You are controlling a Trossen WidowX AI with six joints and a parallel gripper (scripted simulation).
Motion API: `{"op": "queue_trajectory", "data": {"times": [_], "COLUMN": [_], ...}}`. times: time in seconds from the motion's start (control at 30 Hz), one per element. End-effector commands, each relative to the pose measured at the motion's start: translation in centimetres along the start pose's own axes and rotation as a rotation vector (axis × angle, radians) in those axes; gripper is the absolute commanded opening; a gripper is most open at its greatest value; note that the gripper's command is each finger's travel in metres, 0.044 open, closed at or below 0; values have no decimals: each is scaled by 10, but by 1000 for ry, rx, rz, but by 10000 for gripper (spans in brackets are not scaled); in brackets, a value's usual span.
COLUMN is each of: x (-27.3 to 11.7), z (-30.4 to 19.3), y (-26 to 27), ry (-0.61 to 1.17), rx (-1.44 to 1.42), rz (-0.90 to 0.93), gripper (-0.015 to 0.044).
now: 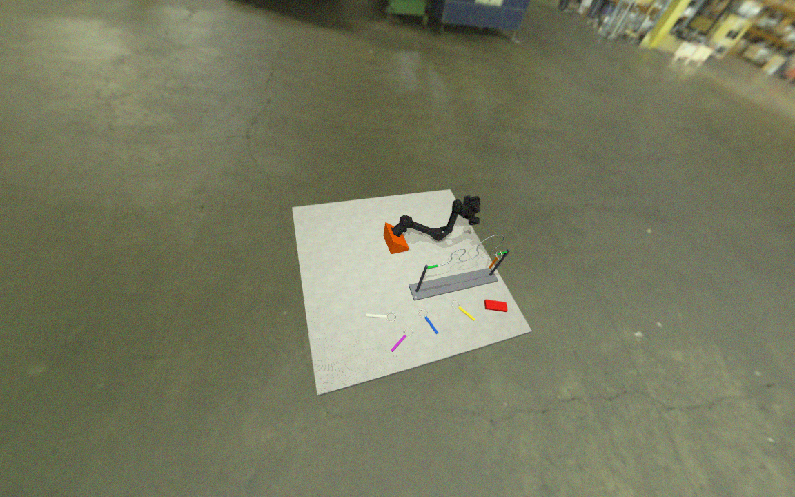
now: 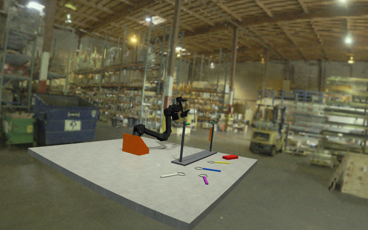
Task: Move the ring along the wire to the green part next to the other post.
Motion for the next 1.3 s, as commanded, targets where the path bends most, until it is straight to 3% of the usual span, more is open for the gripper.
{"op": "queue_trajectory", "data": {"times": [0.0,0.27,0.8,1.27], "x": [0,-28,-69,-41], "z": [0,-22,-45,-36], "y": [0,25,116,188], "ry": [3,223,646,790], "rx": [3,258,1017,1728], "rz": [-2,-145,-609,-1044], "gripper": [374,164,160,160]}}
Point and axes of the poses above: the point midway between the two fingers, 35 mm back from their tips, its own x axis out along the fingers, its own y axis across the jaws, z = x × y, the point moved 5 cm from there along -x, back along the fingers, and after that the axes turned 1 degree about x, right-handed, at the moved point
